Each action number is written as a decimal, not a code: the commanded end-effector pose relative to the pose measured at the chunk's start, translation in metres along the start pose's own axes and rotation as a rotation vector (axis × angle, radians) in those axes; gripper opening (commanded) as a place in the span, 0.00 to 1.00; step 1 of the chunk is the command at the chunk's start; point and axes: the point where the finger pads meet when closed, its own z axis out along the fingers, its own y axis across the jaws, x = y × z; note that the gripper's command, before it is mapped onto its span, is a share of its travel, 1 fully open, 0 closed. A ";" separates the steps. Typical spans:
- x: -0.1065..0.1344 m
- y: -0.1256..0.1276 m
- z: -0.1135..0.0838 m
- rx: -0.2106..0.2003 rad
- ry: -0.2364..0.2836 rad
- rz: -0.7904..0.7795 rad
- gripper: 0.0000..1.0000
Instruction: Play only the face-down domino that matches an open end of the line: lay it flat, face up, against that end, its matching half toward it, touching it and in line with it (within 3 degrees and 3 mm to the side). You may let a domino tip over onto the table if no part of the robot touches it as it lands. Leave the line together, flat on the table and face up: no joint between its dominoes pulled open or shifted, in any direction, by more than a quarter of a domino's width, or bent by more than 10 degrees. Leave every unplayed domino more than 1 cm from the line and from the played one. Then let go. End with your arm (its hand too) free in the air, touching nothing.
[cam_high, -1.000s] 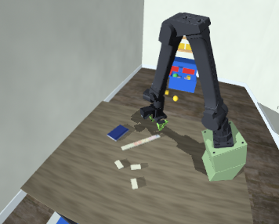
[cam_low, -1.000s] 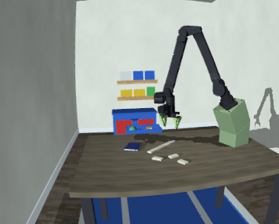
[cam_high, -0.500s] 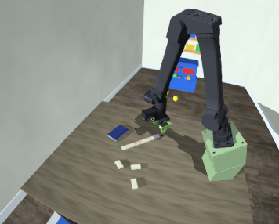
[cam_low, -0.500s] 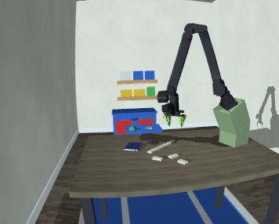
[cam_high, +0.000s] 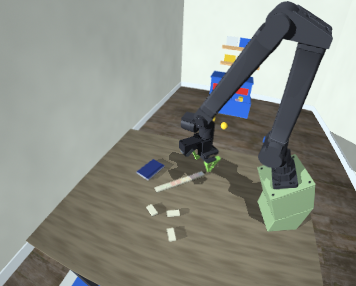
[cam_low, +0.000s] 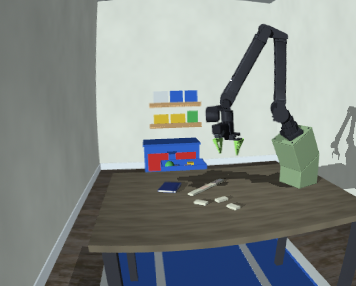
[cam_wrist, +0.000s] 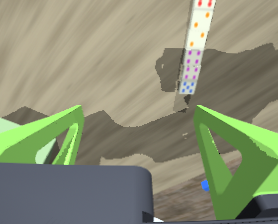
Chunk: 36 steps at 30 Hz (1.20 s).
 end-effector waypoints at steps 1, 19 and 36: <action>-0.022 0.021 -0.030 0.022 -0.023 0.008 0.93; -0.039 0.049 -0.051 0.028 -0.033 -0.038 0.93; -0.037 0.050 -0.051 0.025 -0.027 -0.024 0.93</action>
